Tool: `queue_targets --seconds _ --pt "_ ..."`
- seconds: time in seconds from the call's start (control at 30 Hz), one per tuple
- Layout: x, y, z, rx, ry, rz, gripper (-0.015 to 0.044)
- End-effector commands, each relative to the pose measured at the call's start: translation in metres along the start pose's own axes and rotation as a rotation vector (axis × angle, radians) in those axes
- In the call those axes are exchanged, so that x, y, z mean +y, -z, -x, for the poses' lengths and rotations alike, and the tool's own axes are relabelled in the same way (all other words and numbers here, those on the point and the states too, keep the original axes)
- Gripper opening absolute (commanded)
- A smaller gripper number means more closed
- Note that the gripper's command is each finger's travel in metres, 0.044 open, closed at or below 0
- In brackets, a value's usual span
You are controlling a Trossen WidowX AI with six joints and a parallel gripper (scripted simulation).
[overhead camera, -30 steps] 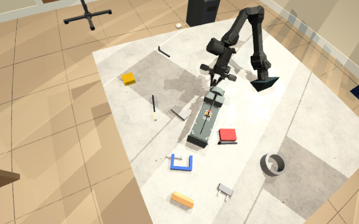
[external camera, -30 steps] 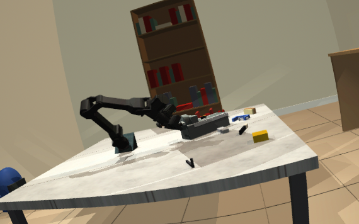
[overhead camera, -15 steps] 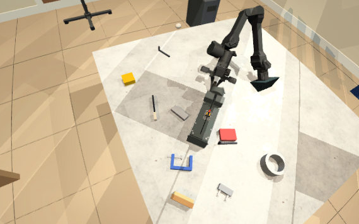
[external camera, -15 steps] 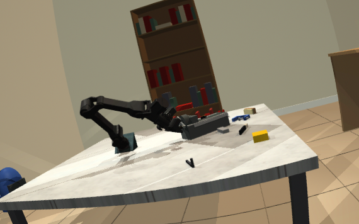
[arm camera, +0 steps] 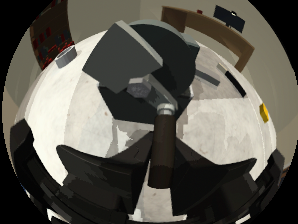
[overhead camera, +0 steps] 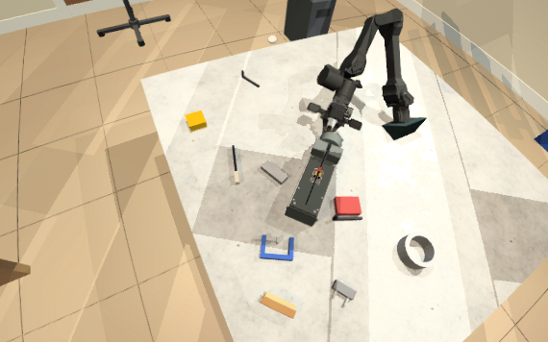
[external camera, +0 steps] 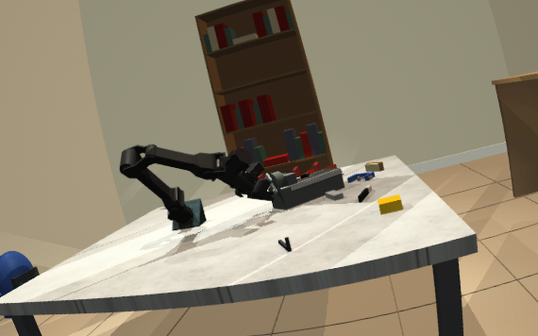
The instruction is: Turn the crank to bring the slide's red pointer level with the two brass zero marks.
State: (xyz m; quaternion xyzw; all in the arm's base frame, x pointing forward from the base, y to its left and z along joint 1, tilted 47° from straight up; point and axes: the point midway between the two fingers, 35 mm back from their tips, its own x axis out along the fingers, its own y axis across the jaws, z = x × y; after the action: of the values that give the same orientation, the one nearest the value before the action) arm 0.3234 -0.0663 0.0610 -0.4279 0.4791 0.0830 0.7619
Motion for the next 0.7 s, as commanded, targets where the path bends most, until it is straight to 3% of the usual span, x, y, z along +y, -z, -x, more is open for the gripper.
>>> queue_targets --seconds 0.0,0.67 --pt "0.0069 0.0046 -0.0047 0.012 -0.014 0.004 0.0000" --pt "0.0103 0.0056 -0.0060 0.012 -0.014 0.004 0.0000"
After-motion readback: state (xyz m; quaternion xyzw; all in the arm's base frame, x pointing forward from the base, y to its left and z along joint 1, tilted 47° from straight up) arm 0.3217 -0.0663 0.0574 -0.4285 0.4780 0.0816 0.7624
